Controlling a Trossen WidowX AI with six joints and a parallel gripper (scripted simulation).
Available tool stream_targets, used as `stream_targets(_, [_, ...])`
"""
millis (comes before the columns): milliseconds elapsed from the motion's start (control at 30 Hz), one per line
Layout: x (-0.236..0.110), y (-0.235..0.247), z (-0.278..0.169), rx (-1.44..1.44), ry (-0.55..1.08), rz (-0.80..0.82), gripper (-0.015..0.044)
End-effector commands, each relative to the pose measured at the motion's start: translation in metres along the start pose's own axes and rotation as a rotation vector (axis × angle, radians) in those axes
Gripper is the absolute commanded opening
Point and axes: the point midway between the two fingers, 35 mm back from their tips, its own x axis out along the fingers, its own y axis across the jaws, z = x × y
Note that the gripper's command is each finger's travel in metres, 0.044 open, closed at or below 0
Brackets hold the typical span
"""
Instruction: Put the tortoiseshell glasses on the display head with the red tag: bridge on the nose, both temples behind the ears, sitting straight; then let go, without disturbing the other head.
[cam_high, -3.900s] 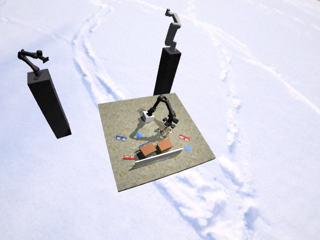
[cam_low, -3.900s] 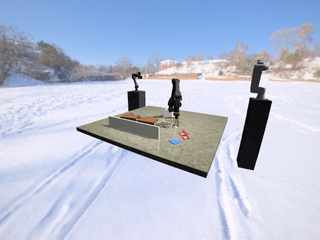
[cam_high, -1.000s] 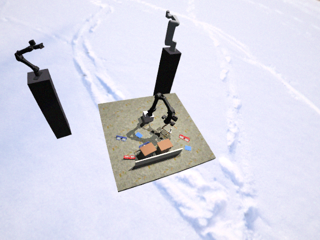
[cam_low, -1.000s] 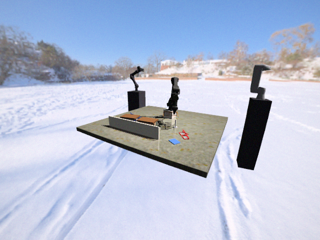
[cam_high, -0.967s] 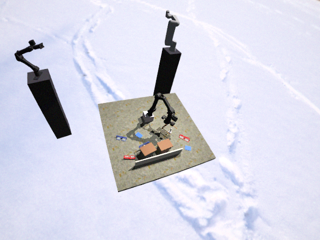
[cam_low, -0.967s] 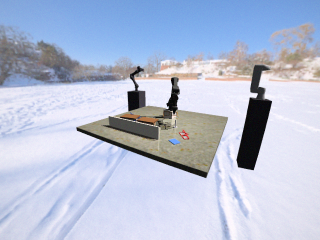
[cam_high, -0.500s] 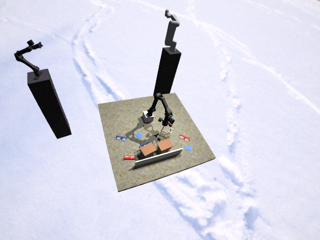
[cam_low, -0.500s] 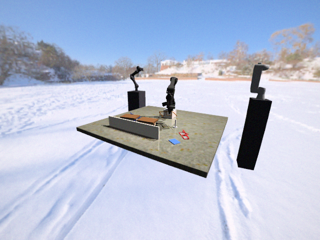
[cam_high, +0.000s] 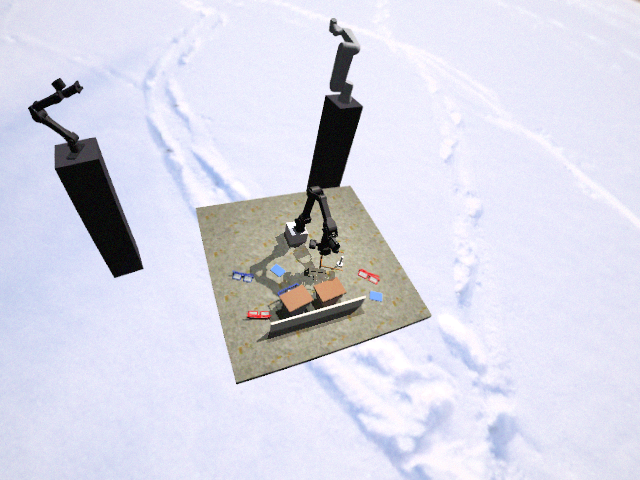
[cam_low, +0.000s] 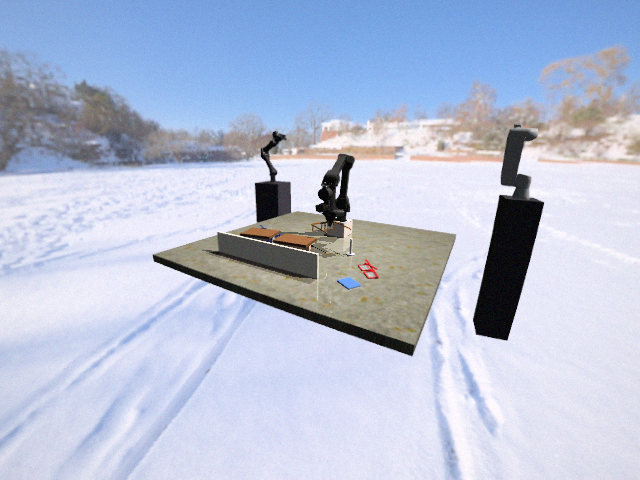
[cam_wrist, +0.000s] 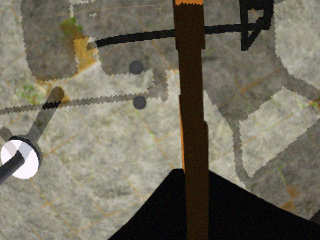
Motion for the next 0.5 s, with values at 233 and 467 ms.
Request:
stream_targets(233, [0.001, -0.034, 0.015, -0.235, 0.0, -0.005, 0.0])
stream_targets(467, [0.001, -0.056, 0.022, -0.385, 0.001, -0.006, 0.0])
